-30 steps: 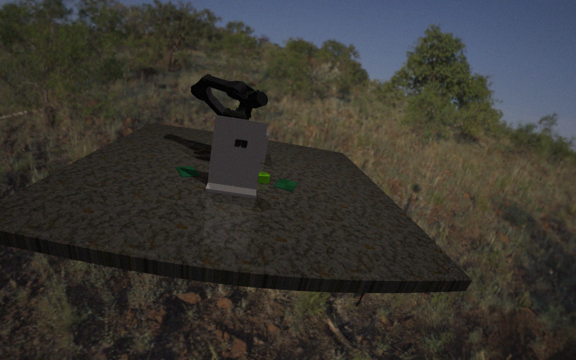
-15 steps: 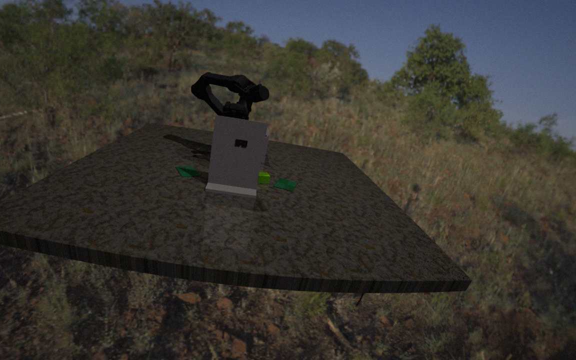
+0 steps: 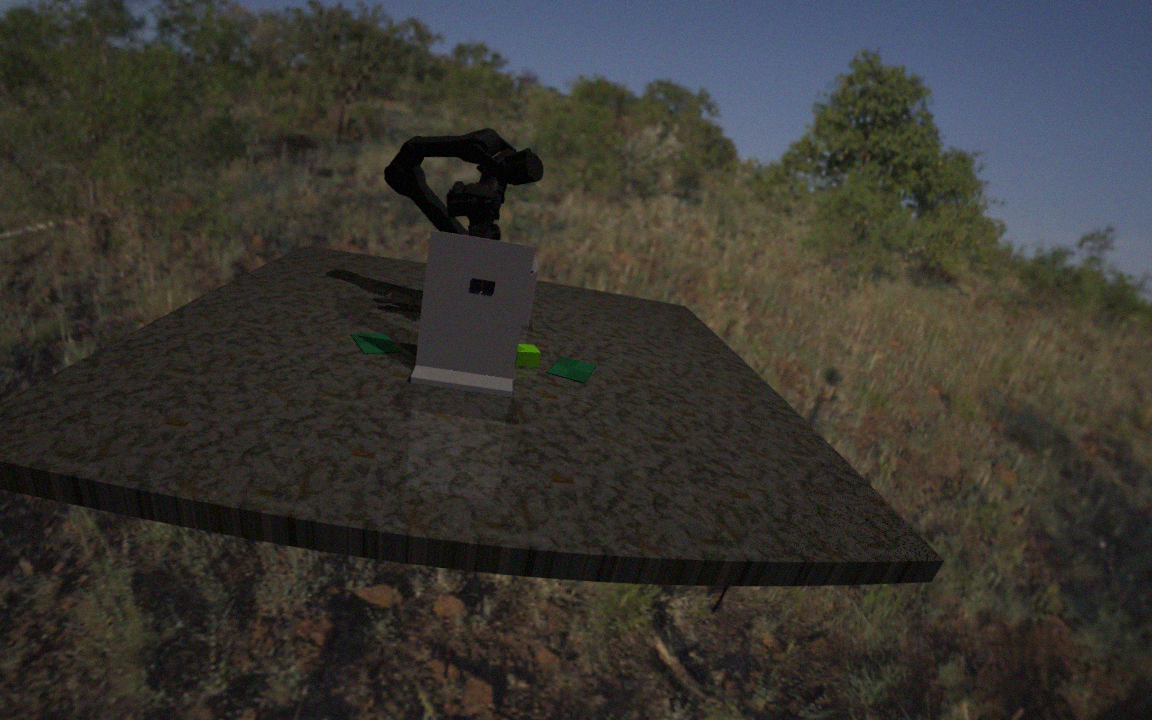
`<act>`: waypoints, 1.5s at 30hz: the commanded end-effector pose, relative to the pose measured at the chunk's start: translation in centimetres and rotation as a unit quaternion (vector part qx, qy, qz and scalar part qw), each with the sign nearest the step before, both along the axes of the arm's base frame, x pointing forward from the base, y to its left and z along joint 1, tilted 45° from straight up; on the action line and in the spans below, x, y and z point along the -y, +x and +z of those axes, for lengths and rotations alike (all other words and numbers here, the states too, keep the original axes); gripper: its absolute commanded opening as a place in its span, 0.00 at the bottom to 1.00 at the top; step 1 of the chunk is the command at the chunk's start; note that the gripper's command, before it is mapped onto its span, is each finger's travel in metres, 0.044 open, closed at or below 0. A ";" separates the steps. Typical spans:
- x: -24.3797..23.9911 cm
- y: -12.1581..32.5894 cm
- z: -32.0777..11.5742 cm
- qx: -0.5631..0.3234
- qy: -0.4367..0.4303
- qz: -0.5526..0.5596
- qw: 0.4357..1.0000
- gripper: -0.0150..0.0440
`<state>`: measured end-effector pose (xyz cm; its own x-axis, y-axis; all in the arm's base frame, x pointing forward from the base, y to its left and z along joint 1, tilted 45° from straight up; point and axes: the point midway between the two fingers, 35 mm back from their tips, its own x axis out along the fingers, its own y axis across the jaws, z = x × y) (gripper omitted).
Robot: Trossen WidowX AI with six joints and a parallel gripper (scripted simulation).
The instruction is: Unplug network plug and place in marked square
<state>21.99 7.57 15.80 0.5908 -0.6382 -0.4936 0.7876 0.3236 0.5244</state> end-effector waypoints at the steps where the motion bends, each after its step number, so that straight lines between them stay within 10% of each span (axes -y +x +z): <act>1: -0.9 -0.1 0.7 -0.007 -0.005 0.005 1.000 0.52; 13: -2.9 -0.6 3.0 -0.017 -0.014 0.021 1.000 0.52; 24: -2.9 -0.6 3.0 -0.017 -0.014 0.021 1.000 1.00; 45: -2.9 -0.6 3.0 -0.017 -0.014 0.021 1.000 1.00</act>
